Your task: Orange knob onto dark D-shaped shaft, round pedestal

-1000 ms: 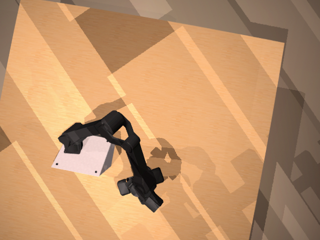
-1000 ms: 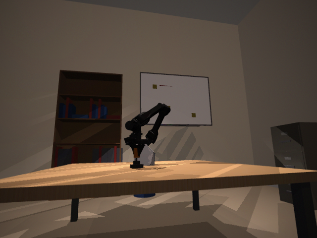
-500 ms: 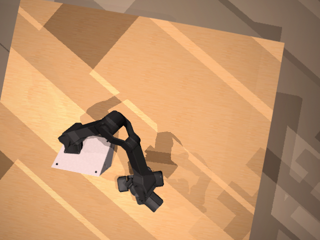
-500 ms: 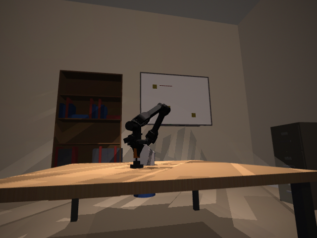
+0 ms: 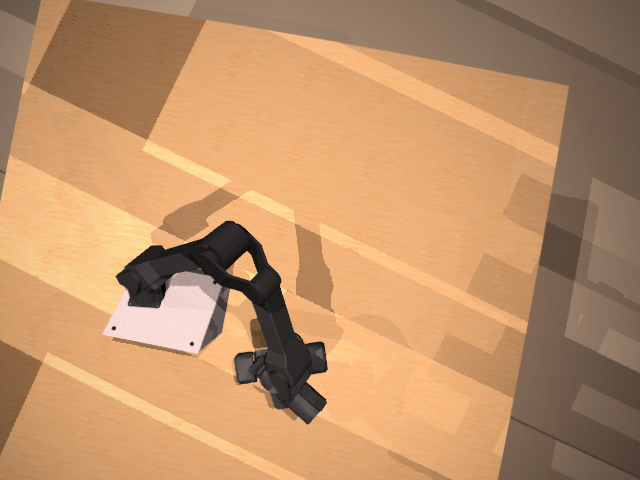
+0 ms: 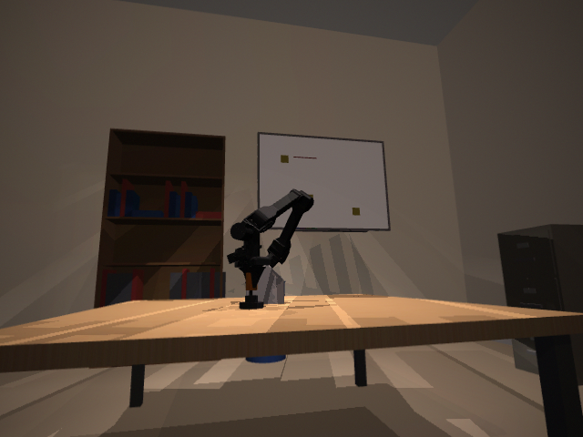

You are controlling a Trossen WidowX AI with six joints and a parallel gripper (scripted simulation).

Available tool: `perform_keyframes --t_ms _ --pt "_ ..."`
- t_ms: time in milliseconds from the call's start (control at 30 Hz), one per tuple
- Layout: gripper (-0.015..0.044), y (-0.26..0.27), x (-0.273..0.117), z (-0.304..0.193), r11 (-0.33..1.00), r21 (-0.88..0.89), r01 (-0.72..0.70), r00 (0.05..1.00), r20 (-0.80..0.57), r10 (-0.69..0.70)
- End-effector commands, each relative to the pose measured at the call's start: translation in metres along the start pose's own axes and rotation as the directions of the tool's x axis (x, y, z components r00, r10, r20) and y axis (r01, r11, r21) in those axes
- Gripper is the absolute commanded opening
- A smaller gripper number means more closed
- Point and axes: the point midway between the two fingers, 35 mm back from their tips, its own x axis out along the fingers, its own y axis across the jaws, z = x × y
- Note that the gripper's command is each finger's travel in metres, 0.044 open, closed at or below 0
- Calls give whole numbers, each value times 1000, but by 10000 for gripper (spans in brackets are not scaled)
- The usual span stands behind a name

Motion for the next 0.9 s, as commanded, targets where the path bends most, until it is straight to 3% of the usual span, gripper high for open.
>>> perform_keyframes --t_ms 0,200,400,867 --pt "0 0 -1 0 1000 3 0 1000 1 0" --pt "0 0 -4 0 1000 29 0 1000 1 0" --pt "0 0 -2 0 979 204 0 1000 1 0" --pt "0 0 0 0 977 211 0 1000 1 0"
